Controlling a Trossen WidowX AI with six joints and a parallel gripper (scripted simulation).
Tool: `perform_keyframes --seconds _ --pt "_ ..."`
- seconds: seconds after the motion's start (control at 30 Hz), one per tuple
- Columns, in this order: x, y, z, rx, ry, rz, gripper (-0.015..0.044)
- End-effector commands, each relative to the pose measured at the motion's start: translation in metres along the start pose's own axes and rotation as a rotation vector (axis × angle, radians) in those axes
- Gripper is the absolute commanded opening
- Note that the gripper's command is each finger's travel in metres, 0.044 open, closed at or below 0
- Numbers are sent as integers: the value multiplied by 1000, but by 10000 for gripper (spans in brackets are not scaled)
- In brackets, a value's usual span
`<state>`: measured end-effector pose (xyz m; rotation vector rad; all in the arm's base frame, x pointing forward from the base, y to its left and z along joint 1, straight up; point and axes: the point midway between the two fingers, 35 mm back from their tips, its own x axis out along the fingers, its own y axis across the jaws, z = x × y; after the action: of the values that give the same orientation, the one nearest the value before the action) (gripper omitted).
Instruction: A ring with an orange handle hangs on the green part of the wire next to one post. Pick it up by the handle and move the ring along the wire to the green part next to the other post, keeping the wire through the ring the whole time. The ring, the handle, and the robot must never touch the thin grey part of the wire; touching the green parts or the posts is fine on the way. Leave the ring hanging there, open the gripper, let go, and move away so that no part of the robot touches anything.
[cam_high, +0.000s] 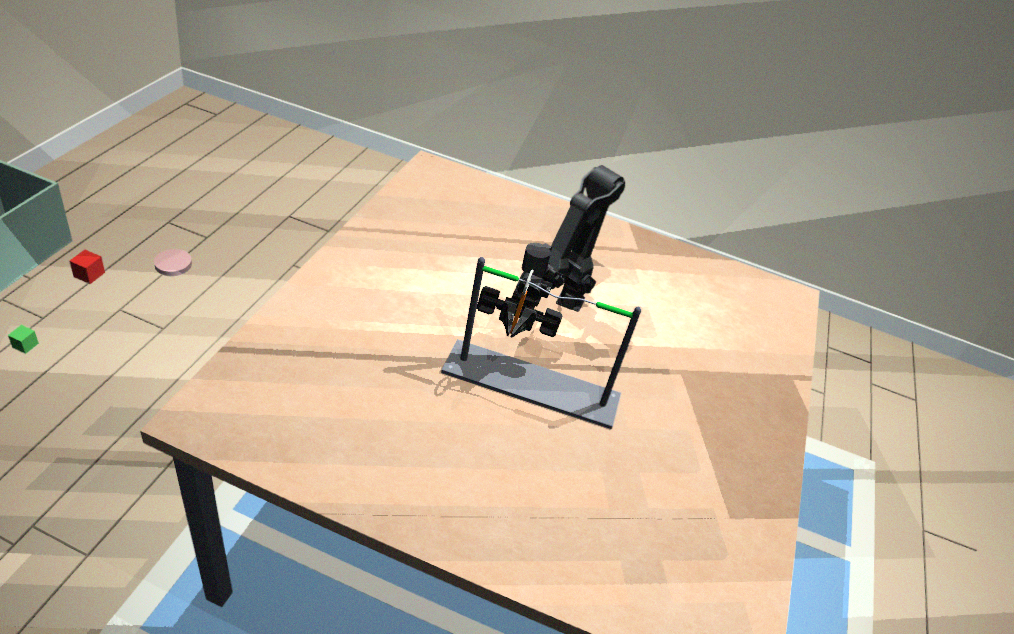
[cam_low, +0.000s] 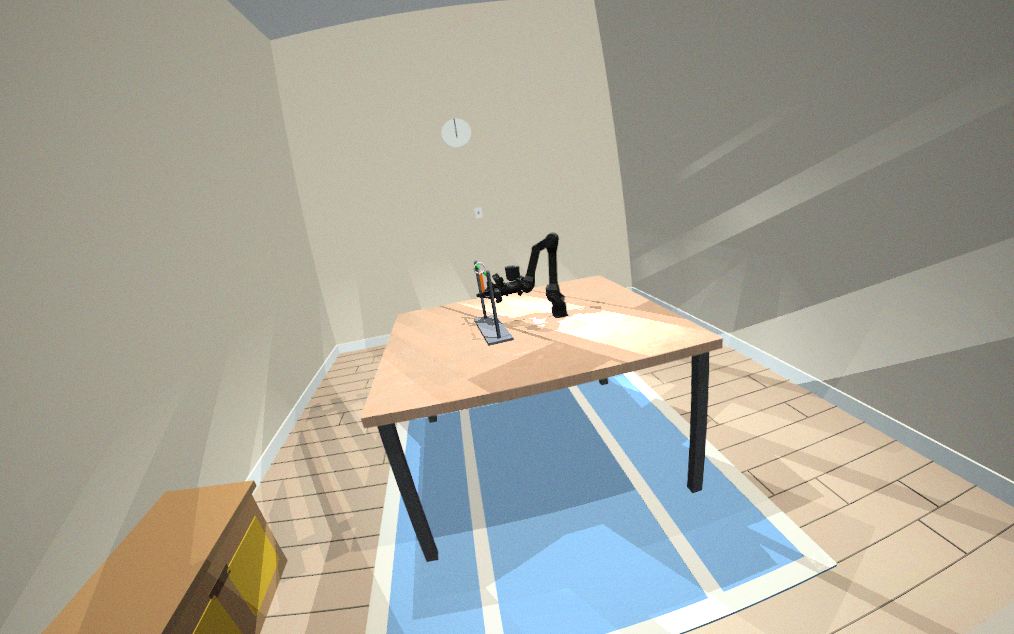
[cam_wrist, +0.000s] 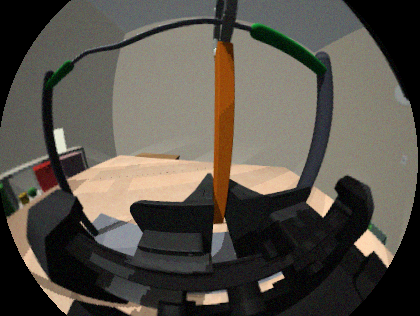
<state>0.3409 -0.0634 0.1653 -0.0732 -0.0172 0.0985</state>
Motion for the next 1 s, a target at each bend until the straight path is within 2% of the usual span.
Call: perform_keyframes --seconds 0.0,0.97 --pt "0 0 0 -30 1 1 -150" --pt "0 6 -2 -215 4 27 -150"
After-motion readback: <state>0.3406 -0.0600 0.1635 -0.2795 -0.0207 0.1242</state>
